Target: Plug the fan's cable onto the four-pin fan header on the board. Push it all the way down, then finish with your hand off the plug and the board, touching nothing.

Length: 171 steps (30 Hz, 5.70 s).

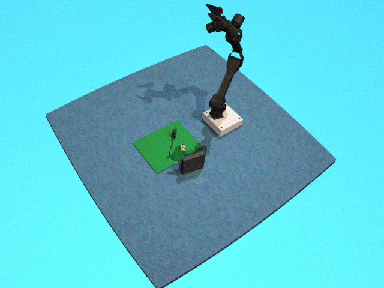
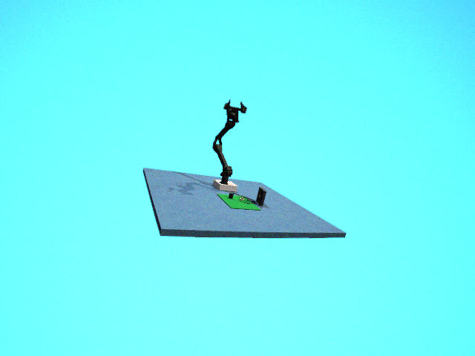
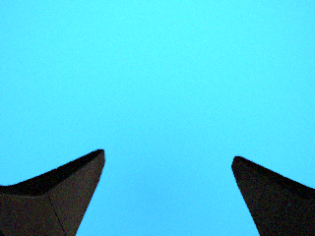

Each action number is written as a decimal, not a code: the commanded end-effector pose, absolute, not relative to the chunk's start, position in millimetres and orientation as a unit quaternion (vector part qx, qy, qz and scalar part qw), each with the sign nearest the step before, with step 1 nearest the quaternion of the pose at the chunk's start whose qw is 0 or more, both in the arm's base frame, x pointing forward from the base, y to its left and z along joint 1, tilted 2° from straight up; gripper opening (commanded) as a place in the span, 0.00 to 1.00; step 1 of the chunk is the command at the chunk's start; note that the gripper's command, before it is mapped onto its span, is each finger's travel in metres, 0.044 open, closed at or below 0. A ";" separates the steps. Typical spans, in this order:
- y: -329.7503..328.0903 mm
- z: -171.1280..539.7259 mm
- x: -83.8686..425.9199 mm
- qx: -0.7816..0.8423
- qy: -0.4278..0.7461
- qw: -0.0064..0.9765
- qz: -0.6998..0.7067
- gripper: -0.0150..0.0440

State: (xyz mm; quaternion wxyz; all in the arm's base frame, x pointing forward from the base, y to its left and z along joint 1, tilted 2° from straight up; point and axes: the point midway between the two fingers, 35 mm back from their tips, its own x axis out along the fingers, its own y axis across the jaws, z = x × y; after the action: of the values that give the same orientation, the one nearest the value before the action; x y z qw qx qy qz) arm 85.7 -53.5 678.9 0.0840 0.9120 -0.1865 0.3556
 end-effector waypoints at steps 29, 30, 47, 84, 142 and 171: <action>41.9 317.0 349.4 0.784 0.155 0.529 -0.286 1.00; 39.4 300.7 348.2 0.772 0.172 0.526 -0.312 1.00; 9.4 148.7 271.4 0.594 0.375 0.387 -0.597 1.00; 7.2 16.6 273.0 0.594 0.375 0.387 -0.597 1.00; 111.8 46.4 267.5 0.580 0.401 0.407 -0.580 0.25; 104.1 26.9 264.6 0.579 0.402 0.408 -0.580 0.25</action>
State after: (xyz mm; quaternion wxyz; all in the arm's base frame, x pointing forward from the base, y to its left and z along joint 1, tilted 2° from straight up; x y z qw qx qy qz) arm 266.2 105.0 35.0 0.4069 0.5827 0.3998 -0.5788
